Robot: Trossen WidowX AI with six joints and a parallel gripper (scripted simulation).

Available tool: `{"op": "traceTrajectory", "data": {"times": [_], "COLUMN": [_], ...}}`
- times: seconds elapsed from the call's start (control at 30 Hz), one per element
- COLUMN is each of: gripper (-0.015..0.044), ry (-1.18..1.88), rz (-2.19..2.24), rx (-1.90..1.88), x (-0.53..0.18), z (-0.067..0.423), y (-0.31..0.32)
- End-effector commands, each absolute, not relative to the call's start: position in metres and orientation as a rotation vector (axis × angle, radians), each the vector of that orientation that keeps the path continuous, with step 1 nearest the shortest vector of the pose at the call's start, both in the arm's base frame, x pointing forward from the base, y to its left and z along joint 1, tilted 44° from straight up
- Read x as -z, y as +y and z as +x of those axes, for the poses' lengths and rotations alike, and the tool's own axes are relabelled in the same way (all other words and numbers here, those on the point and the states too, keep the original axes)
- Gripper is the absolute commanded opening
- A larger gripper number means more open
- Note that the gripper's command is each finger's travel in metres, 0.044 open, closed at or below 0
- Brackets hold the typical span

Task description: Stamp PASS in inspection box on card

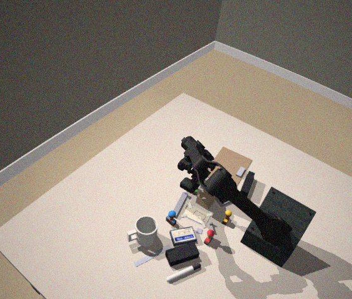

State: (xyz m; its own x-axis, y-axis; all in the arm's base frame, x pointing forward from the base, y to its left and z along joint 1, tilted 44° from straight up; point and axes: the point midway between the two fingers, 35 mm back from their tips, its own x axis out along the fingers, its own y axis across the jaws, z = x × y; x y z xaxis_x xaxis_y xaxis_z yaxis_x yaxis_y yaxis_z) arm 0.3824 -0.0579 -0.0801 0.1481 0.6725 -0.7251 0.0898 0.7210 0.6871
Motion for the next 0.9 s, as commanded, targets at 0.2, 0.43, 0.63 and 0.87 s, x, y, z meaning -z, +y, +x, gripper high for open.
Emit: {"op": "traceTrajectory", "data": {"times": [0.2,0.43,0.63,0.87], "gripper": [0.0173,0.0127,0.0087,0.0], "ry": [1.38,1.38,1.38,1.38], "rz": [0.689,0.689,0.689,0.689], "rx": [-0.47,-0.47,-0.47,-0.47], "x": [0.0798,0.0798,0.0798,0.0781], "z": [0.3826,0.3826,0.3826,0.3825], "y": [-0.0582,-0.0582,-0.0582,-0.0601]}}
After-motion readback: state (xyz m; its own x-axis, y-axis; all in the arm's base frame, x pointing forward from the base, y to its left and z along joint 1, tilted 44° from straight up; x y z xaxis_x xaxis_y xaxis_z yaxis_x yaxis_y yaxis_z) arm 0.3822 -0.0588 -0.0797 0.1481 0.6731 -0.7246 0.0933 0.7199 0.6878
